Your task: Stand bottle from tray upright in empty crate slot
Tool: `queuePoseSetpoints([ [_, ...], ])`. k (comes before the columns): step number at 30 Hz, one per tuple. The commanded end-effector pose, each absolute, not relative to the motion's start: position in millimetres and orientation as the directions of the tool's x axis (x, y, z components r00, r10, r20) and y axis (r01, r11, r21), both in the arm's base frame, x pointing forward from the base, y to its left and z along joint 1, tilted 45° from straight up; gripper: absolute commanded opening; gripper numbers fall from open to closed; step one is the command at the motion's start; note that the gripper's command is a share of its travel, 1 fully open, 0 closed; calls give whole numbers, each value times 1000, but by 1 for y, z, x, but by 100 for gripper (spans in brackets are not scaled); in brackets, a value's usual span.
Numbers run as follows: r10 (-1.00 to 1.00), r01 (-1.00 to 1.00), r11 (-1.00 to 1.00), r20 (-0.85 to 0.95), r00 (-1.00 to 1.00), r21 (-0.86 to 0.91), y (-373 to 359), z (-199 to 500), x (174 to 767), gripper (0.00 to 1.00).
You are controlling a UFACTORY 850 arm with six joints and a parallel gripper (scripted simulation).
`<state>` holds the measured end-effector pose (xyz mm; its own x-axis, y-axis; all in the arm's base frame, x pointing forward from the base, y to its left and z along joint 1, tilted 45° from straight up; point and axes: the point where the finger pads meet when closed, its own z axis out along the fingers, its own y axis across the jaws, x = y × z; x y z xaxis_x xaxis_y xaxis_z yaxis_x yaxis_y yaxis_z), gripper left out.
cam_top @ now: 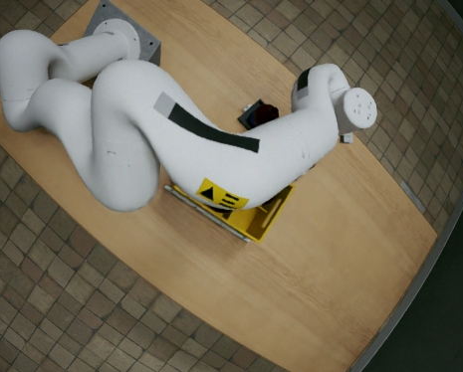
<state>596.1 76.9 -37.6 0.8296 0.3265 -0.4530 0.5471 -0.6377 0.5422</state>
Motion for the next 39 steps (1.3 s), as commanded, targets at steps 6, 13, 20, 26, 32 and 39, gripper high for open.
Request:
queuePoseSetpoints([
  [6,328,547,-638,-451,830,543,83,-32,598,0],
  [13,328,547,-638,-451,830,543,89,-26,599,0],
  [20,328,547,-638,-451,830,543,94,-20,600,0],
  [26,328,547,-638,-451,830,543,96,-18,600,0],
  [32,328,547,-638,-451,830,543,98,-16,600,0],
  [39,328,547,-638,-451,830,543,99,-15,600,0],
])
